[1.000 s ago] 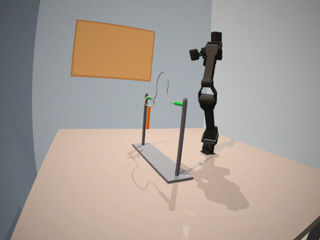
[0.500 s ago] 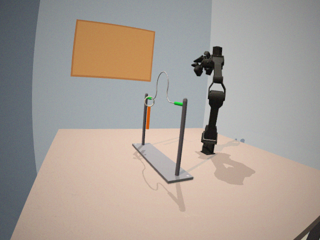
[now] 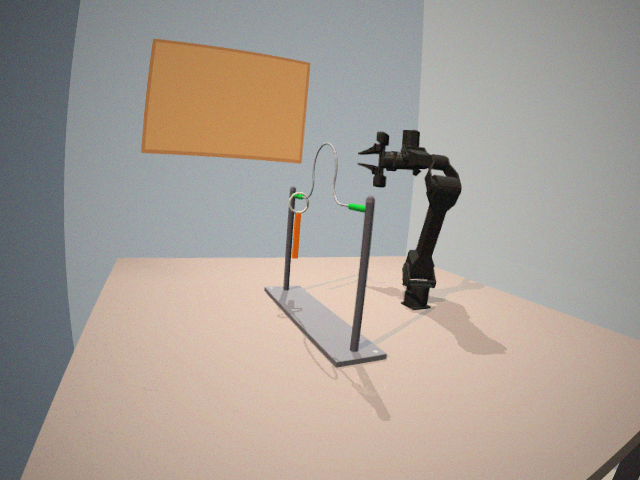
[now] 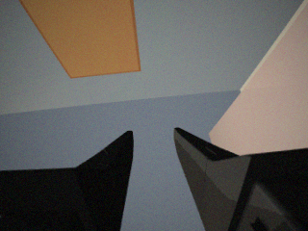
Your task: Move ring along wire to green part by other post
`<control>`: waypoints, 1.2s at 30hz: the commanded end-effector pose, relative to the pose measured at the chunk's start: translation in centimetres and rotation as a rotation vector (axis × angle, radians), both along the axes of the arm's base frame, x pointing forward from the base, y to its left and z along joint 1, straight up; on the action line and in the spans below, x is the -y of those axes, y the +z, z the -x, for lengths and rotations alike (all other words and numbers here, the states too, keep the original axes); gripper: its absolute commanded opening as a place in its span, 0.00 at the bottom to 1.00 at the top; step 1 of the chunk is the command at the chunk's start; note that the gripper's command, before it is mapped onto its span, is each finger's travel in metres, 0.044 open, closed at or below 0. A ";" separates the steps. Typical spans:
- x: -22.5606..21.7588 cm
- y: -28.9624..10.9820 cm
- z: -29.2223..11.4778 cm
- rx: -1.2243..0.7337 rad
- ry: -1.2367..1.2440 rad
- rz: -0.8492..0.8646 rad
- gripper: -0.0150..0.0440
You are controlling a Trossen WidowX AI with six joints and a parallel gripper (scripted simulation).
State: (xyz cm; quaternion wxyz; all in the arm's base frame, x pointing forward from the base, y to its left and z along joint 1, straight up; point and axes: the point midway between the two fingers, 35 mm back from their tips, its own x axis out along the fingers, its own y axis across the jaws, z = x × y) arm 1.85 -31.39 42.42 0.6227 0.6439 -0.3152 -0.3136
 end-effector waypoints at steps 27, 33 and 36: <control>-6.1 -26.4 -17.0 -0.713 0.641 0.896 0.53; -11.4 -30.4 -18.6 -0.780 0.741 1.132 0.53; -14.3 -31.9 -18.8 -0.798 0.781 1.260 0.53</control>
